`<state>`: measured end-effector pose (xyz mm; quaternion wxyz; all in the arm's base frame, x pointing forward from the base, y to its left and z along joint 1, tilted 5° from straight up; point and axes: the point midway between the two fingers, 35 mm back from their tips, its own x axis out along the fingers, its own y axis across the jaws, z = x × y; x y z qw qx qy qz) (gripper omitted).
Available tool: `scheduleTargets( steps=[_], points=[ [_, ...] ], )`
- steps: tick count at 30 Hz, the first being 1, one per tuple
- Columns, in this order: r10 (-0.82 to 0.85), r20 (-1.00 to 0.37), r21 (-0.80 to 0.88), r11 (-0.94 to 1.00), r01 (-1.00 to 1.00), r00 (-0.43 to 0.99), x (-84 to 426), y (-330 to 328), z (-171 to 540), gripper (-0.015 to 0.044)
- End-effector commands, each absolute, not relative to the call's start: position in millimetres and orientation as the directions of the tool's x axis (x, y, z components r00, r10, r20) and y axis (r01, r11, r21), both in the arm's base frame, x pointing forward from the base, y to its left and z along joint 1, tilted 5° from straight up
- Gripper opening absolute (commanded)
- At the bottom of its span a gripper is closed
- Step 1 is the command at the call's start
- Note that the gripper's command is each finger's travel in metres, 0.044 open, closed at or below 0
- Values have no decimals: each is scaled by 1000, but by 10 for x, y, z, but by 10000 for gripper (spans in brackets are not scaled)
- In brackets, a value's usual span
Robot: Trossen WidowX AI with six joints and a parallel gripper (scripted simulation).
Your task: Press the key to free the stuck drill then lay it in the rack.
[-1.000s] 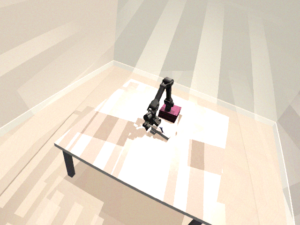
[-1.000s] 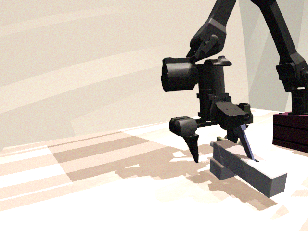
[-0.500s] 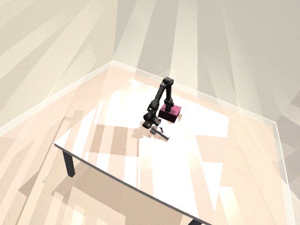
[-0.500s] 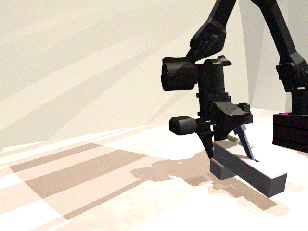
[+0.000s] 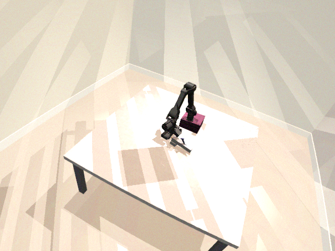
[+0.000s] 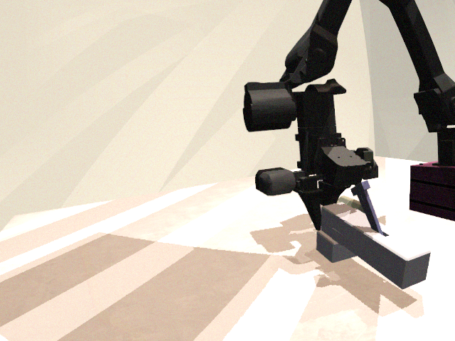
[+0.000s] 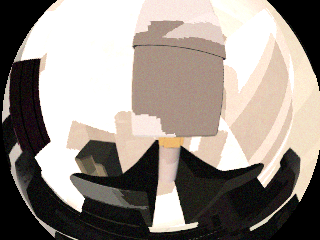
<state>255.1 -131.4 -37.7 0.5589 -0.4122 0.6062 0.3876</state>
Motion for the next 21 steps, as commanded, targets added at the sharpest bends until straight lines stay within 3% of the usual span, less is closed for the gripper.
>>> scheduleTargets(
  steps=[1, 21],
  points=[
    [-71, -997, 8, 359, -933, -36, 2534, -1368, -366, 0],
    [-73, -997, 8, 359, -933, -37, 2434, -1629, -321, 0]
  ],
)
